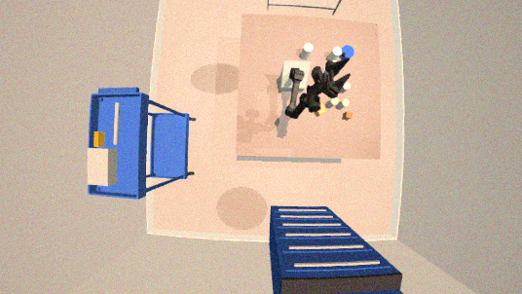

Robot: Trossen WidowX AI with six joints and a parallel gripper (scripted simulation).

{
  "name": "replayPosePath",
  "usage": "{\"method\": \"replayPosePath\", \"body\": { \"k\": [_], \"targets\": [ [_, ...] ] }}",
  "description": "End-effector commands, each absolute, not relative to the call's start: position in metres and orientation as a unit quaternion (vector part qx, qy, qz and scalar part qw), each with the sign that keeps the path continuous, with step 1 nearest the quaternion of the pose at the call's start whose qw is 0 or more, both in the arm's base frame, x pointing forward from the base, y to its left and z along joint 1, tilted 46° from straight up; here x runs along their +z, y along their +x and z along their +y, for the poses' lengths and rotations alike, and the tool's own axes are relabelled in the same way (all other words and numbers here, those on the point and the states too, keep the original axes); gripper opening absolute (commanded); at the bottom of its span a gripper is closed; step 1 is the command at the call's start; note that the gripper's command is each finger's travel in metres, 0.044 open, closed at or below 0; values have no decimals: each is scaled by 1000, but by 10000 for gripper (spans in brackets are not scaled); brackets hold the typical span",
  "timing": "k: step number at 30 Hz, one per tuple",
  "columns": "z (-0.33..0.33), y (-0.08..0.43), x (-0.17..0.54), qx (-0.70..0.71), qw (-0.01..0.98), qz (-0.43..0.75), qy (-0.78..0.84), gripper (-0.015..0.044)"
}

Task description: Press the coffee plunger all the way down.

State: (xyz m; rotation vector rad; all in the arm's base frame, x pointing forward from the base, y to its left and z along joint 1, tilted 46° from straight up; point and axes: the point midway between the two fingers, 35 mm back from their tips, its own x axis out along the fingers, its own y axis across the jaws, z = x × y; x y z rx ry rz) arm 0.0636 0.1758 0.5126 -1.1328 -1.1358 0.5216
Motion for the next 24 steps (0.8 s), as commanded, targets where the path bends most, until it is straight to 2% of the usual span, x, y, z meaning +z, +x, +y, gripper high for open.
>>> {"method": "replayPosePath", "body": {
  "k": [1,12,24],
  "targets": [
    [225,94,464,291,698,-398,-519,440],
    [291,174,313,332,791,-88,-506,440],
    [259,244,154,169,859,186,-446,440]
  ]
}}
